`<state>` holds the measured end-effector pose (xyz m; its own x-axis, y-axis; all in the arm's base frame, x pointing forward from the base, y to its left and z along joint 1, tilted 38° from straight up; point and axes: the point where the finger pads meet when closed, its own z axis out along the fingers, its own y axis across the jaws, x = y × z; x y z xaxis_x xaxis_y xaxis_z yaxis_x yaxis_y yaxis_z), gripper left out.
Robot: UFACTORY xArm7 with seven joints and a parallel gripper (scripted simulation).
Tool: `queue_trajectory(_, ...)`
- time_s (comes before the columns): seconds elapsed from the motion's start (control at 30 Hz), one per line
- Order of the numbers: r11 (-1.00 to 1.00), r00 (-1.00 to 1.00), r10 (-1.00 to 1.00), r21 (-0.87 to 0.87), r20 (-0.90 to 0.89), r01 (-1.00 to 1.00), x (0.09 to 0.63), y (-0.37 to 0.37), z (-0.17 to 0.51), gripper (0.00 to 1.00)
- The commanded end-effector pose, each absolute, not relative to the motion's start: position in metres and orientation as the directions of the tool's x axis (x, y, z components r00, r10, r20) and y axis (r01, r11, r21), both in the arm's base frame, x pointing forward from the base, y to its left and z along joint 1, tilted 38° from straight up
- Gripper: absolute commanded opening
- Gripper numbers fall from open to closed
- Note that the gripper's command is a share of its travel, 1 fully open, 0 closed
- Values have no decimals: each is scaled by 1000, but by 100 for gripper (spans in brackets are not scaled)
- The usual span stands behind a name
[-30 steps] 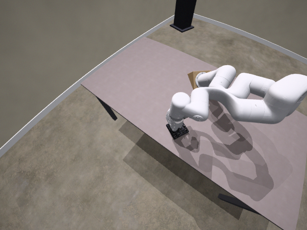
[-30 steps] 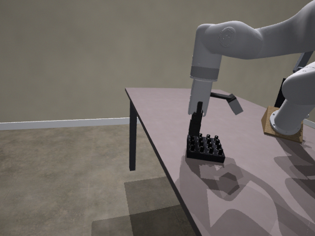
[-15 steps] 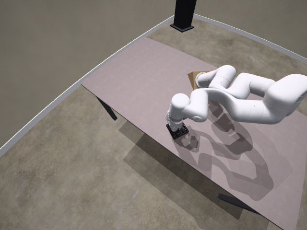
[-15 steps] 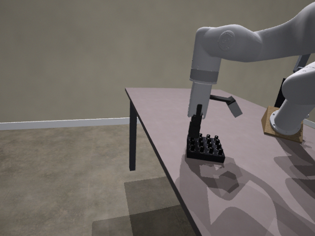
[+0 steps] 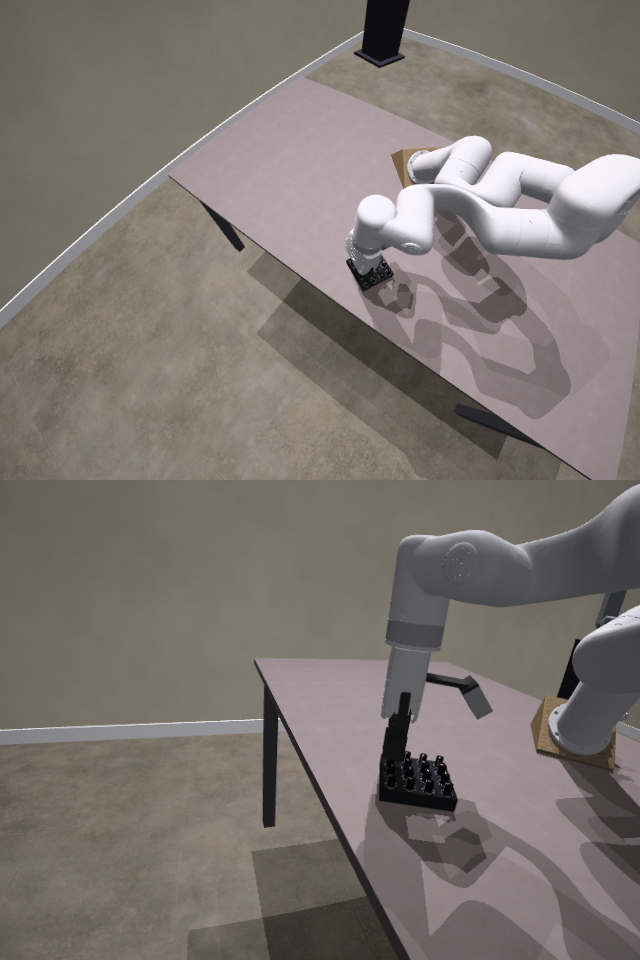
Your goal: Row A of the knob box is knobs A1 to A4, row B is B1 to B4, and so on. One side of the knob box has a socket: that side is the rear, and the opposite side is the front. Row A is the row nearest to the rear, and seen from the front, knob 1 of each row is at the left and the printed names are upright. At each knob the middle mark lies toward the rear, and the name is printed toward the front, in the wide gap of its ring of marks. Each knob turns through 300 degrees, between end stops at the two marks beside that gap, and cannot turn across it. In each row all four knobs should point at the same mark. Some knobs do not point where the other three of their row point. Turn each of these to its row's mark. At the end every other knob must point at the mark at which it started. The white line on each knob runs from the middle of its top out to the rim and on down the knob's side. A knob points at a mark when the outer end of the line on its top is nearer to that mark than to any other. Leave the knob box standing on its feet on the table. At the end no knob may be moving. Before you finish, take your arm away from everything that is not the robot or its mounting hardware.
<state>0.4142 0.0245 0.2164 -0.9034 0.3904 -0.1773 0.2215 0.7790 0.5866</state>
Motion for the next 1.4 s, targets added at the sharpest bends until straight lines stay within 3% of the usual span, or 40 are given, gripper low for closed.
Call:
queue_trajectory(0.0, 779, -902, 392, 587, -180, 222, 415, 23, 217, 19)
queue_trajectory(1.37, 779, -902, 392, 587, -180, 222, 418, 28, 211, 19)
